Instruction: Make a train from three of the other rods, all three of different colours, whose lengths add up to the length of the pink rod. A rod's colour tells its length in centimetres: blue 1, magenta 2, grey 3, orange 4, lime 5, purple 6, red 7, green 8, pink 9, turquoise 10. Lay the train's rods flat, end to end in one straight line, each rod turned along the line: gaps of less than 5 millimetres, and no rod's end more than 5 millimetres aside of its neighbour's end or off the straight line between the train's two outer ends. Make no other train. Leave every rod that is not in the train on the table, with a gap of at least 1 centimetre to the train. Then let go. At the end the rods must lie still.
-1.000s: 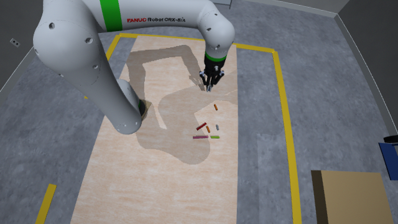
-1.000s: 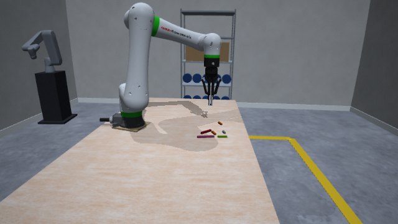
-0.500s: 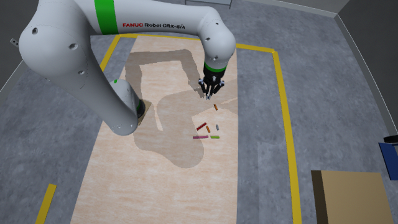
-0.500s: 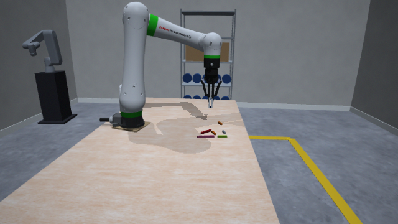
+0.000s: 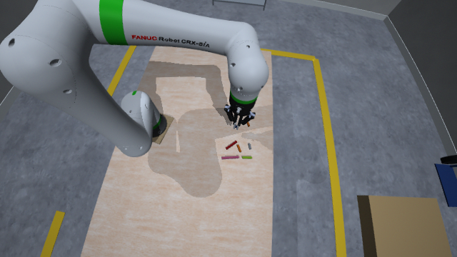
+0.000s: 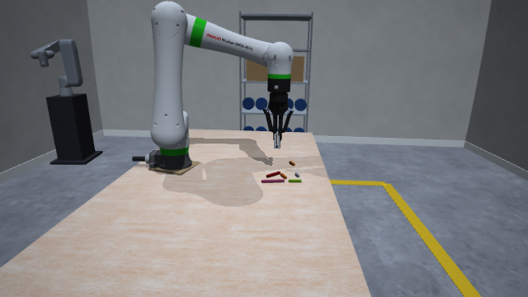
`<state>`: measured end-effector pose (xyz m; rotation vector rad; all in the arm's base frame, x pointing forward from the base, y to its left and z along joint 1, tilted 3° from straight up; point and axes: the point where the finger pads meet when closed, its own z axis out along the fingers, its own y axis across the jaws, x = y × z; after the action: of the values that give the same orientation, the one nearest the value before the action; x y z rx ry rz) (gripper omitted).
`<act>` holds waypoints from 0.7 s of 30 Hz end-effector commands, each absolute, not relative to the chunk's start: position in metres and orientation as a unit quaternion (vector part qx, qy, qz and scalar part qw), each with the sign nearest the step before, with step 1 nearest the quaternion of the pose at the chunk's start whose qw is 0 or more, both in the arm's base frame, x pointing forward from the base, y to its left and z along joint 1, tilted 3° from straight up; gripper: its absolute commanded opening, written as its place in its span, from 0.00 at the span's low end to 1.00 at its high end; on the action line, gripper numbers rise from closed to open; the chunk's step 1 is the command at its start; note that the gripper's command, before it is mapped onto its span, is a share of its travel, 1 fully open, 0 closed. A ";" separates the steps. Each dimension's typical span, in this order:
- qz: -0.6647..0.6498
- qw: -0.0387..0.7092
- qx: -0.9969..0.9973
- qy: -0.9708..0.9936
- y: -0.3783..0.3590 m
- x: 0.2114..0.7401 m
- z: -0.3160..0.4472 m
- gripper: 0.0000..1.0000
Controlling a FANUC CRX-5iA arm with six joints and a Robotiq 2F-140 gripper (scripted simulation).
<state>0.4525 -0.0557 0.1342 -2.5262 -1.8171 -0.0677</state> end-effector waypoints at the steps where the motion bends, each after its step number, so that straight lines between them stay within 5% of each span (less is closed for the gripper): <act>1: -0.022 0.014 -0.812 -0.584 -0.056 0.453 0.134 0.03; 21: -0.022 0.014 -0.812 -0.584 -0.054 0.454 0.099 0.03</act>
<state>0.4534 -0.0543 0.1059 -2.5261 -1.8170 -0.0672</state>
